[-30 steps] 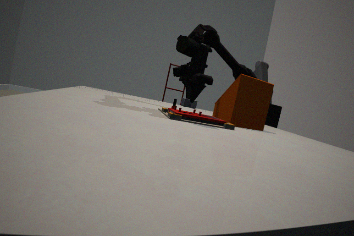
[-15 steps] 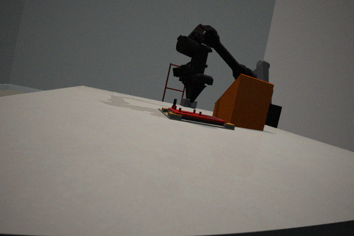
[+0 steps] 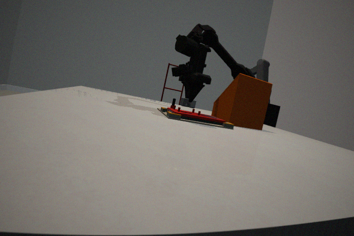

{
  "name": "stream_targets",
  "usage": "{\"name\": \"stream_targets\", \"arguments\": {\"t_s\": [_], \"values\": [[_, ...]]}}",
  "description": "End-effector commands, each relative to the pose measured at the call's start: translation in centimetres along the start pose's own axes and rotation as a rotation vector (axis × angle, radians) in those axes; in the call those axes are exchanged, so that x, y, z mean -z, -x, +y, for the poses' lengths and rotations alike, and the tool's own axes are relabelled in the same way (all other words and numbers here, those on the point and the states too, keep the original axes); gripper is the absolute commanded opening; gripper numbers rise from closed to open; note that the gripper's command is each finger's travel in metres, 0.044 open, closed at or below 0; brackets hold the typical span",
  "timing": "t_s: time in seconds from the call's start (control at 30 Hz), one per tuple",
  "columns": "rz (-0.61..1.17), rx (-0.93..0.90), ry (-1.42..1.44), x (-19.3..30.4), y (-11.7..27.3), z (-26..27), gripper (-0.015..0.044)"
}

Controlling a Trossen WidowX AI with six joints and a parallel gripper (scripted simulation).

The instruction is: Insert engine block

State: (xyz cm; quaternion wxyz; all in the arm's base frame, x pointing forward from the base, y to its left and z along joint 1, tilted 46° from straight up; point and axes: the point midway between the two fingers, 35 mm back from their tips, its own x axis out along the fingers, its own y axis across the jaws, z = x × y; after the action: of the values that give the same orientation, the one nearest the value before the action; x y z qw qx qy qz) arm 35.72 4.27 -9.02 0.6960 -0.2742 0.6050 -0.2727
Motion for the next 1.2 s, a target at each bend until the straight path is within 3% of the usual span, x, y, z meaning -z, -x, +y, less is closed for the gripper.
{"name": "stream_targets", "arguments": {"t_s": [0.0,0.6,0.97,1.17], "values": [[0.005,-0.002,-0.007,0.24,-0.10,0.04,0.0159],[0.005,-0.002,0.149,0.26,-0.24,0.01,0.0159],[0.005,-0.001,-0.039,0.25,-0.35,0.00,0.0159],[0.005,-0.002,0.006,0.26,-0.44,0.01,0.0159]]}}
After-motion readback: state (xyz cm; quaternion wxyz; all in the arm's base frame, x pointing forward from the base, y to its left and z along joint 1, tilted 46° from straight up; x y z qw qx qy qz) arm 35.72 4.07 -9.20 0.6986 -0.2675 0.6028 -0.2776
